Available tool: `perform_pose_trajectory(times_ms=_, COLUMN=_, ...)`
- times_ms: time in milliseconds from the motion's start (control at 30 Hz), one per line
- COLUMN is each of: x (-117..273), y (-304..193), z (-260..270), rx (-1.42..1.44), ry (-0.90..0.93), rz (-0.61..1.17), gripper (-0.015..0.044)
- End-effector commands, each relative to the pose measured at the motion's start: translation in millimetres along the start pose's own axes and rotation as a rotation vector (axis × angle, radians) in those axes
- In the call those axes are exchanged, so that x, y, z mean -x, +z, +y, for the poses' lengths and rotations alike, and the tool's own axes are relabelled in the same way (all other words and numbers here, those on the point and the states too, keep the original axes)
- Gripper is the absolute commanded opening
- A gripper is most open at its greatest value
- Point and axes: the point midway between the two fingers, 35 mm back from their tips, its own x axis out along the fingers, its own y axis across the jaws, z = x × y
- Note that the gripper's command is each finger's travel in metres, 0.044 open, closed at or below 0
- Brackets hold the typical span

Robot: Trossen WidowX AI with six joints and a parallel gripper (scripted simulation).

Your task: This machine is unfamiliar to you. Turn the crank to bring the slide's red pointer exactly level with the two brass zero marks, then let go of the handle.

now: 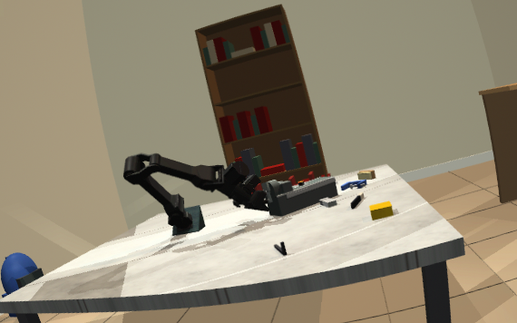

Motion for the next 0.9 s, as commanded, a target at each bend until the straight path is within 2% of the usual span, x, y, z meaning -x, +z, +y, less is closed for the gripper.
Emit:
perform_pose_trajectory(times_ms=0, x=-0.1, y=-0.1, z=0.2, rx=0.0, ry=0.001, rz=0.001, gripper=0.0)
perform_pose_trajectory(times_ms=67, x=-0.1, y=-0.1, z=0.2, rx=0.0, ry=0.001, rz=0.001, gripper=0.0)
perform_pose_trajectory(times_ms=633, x=-0.1, y=-0.1, z=0.2, rx=0.0, ry=0.001, rz=0.001, gripper=0.044)
perform_pose_trajectory(times_ms=867, x=16.4, y=18.6, z=-0.5, rx=-0.001, ry=0.003, rz=0.0, gripper=0.044)
